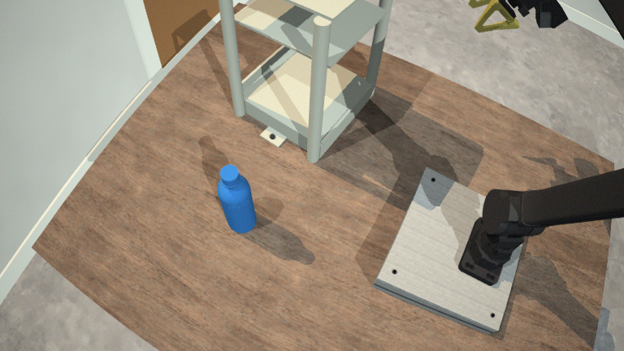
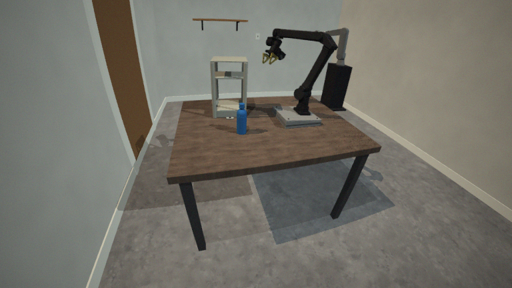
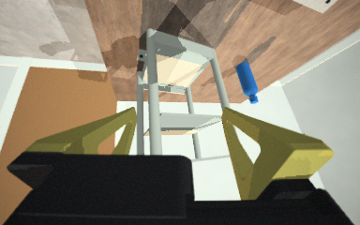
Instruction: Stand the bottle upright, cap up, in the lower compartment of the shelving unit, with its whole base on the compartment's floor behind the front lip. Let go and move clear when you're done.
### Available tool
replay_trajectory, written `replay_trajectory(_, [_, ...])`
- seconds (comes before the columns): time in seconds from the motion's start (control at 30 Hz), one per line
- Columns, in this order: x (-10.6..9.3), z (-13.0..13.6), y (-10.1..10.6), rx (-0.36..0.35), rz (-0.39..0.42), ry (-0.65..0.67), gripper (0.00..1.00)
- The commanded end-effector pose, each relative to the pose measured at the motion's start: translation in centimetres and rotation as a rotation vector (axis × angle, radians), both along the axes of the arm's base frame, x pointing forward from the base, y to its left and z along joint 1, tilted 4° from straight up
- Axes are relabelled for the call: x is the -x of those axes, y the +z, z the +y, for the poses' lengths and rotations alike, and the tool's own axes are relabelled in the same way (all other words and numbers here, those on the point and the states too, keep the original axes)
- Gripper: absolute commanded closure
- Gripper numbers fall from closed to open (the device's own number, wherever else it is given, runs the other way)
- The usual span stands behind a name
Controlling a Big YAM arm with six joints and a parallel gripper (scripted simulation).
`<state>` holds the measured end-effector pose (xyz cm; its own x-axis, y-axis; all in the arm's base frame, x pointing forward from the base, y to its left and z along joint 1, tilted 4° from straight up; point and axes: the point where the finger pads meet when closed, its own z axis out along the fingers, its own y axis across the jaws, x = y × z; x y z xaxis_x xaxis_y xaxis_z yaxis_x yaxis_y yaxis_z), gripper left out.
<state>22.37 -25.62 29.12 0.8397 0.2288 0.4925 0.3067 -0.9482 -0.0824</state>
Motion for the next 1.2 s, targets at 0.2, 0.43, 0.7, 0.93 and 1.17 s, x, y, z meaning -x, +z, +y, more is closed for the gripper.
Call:
replay_trajectory(0.2, [-0.3, -0.6, 1.3, 0.033, -0.017, 0.001, 0.09])
replay_trajectory(0.43, [-0.4, -0.8, 1.5, 0.051, -0.025, 0.011, 0.09])
replay_trajectory(0.7, [-0.7, -1.3, 2.1, 0.081, -0.039, 0.024, 0.09])
replay_trajectory(0.93, [-1.1, -1.9, 2.7, 0.123, -0.056, 0.049, 0.09])
replay_trajectory(1.17, [-1.4, -2.3, 3.0, 0.16, -0.071, 0.075, 0.09])
